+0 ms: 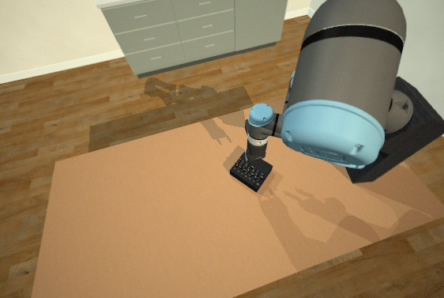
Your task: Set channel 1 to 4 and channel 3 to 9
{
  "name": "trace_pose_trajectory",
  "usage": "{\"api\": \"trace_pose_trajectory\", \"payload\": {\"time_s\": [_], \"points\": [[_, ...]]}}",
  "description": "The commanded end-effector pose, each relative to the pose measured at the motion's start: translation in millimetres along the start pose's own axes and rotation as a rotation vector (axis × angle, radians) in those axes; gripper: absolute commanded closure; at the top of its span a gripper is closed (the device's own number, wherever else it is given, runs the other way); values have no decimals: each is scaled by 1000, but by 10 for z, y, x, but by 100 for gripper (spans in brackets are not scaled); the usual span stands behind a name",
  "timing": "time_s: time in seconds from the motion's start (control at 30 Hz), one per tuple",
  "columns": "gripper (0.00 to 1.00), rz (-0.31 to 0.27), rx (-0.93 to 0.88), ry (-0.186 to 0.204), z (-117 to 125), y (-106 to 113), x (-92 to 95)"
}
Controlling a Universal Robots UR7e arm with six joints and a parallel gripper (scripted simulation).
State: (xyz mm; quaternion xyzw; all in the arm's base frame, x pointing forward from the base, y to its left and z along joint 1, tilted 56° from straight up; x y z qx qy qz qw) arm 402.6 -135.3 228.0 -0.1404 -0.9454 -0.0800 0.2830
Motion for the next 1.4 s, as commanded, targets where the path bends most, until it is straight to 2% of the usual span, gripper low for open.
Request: {"api": "trace_pose_trajectory", "payload": {"time_s": [0.0,0.1,0.17,0.67,1.0,1.37], "points": [[0,-2,-122,-6,-101,43,-56],[0,-9,-214,-6,-150,86,-108],[0,-9,-214,-6,-150,86,-108],[0,-51,-707,-3,-374,443,-458],[0,-64,-842,0,-422,579,-570],[0,-67,-863,1,-429,602,-588]]}}
Point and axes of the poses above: the point where the finger pads meet when closed, its own x axis back along the fingers, its own z axis across the jaws, y = z × x, the point moved 2 cm from there along x, back along the fingers, and after that the axes turned 12 degrees about -x, right-handed, at the moved point
